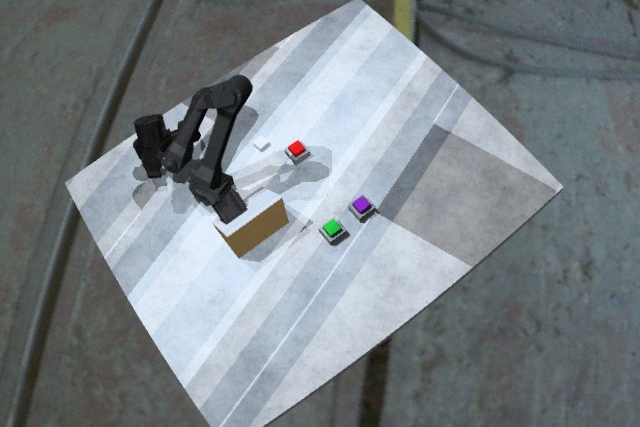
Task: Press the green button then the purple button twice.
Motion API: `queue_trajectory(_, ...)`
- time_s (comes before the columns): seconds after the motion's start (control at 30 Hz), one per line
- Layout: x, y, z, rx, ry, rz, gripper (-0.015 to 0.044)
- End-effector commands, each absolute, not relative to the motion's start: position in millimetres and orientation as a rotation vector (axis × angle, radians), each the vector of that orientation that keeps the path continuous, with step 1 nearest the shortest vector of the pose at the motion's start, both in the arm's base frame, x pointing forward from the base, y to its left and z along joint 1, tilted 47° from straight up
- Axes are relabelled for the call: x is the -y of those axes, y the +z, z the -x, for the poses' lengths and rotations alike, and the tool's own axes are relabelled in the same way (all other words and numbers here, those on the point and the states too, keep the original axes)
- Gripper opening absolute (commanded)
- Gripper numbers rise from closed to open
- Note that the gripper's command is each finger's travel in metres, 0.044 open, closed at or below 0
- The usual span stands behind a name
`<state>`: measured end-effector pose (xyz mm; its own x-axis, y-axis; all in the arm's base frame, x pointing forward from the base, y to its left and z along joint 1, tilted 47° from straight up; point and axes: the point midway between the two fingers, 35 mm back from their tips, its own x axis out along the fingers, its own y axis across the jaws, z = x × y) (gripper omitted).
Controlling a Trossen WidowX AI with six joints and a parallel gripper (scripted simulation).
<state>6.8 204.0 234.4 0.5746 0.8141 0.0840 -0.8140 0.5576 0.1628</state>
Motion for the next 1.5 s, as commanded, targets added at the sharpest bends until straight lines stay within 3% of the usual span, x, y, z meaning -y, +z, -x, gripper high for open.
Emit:
queue_trajectory(0.0,-204,235,-7,0.001,0.959,-0.190,0.0400)
queue_trajectory(0.33,-227,256,-51,0.124,0.785,-0.018,0.0400)
queue_trajectory(0.83,-234,277,-165,0.176,0.477,0.316,0.0400)
queue_trajectory(1.47,-152,180,-327,-0.333,0.237,0.891,0.0400)
